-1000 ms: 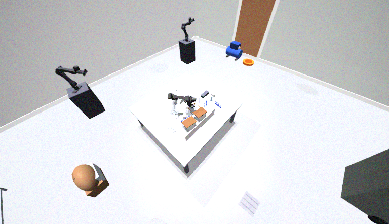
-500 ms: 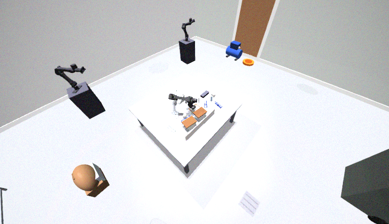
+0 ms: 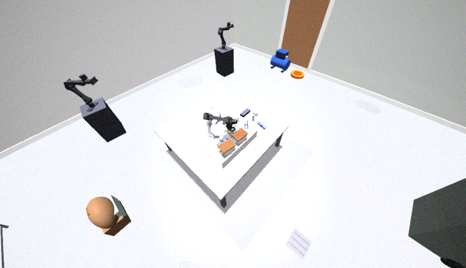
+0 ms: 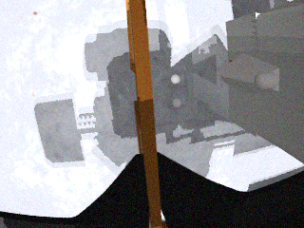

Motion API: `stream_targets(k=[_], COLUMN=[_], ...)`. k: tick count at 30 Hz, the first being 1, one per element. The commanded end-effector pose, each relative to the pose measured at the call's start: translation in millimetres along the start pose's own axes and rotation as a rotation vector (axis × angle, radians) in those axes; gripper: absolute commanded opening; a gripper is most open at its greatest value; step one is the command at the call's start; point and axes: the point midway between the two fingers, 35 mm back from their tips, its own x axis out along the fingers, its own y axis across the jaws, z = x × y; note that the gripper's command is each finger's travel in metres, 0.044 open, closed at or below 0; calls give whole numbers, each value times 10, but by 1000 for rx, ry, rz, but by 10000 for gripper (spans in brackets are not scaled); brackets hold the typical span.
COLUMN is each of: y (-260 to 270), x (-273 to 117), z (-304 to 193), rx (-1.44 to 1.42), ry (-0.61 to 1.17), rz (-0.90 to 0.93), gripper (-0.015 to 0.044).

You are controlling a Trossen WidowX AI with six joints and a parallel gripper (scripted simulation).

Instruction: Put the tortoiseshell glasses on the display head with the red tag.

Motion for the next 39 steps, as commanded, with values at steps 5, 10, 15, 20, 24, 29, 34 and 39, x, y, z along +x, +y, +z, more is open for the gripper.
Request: stream_targets(k=[5,10,15,20,24,29,34,39], y=[-122,-191,-261,-331,-387,-457,-518,-549], x=[-2,-1,0,1,1,2,3,3], z=[-1,-2,-3,-4,-5,-6,-7,-8], rx=[-4,-3,-3,-3,-2,-2,-2,-2], ry=[2,2,2,2,2,2,2,2], rz=[-4,-4,-4,-5,-5,-5,-6,-6], gripper=[0,0,0,0,0,0,0,0])
